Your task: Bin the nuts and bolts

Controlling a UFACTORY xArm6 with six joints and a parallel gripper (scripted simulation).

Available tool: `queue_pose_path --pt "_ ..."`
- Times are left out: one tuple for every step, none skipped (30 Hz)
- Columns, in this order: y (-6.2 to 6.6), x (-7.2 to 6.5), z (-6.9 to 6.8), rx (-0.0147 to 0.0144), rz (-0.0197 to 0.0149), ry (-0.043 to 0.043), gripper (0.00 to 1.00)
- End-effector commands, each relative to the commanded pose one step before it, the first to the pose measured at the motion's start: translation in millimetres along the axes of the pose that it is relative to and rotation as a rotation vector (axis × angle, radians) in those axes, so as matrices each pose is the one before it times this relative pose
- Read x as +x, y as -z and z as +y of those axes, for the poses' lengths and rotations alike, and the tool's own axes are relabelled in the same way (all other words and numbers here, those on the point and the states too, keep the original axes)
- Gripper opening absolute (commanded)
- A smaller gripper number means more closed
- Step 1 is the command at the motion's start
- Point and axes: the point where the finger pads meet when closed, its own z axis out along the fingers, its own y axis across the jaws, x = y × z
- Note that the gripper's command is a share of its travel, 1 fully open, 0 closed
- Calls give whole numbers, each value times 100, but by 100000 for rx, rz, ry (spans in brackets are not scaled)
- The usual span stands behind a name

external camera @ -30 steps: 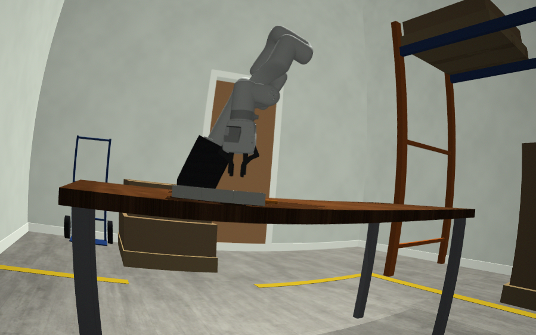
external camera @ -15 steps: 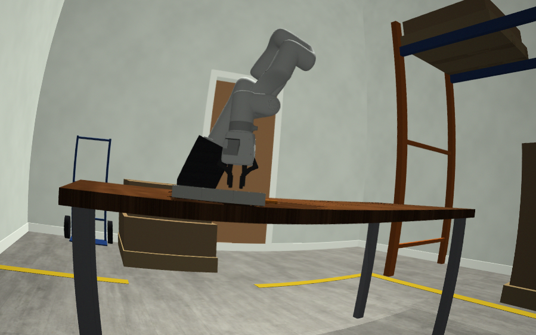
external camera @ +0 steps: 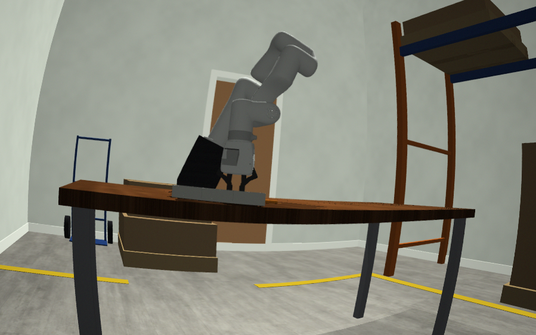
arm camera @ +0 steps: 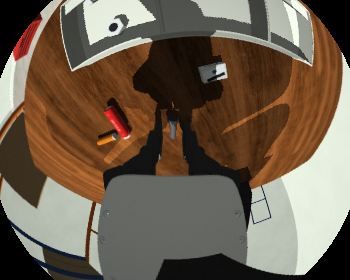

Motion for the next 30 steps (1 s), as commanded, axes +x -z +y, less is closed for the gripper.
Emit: queue_pose_path --pt "-439 47 -9 49 193 -2 29" --pt "0 0 0 0 0 0 29" --pt "0 0 0 0 0 0 29" --pt "-136 -5 2 1 1 0 29" --pt "-133 0 -1 0 -1 0 29" --pt "-1 -2 0 0 0 0 29" --pt "-1 -5 2 0 1 0 29" --pt "-1 -4 2 0 0 0 29" --pt "5 1 -1 -1 -2 0 29" --pt "-3 -2 1 1 1 0 29" --pt "-1 -2 0 0 1 0 29" --pt "-1 -2 0 0 0 0 29" --pt "0 -2 1 0 0 0 29" --pt "0 -2 1 0 0 0 29" --pt "0 -2 1 0 0 0 29" --pt "0 0 0 0 0 0 0" --pt "0 0 0 0 0 0 0" --pt "0 0 0 0 0 0 0" --pt "0 0 0 0 0 0 0" --pt "0 0 0 0 0 0 0" --pt "3 3 -2 2 5 2 0" --pt "0 0 0 0 0 0 0" --pt "0 0 0 0 1 0 0" --pt "1 1 0 1 1 0 0" --pt "0 0 0 0 1 0 0" --pt "0 0 0 0 0 0 0" --pt "0 0 0 0 0 0 0" --pt "0 0 0 0 0 0 0" --pt "0 0 0 0 0 0 0" --pt "0 0 0 0 0 0 0"
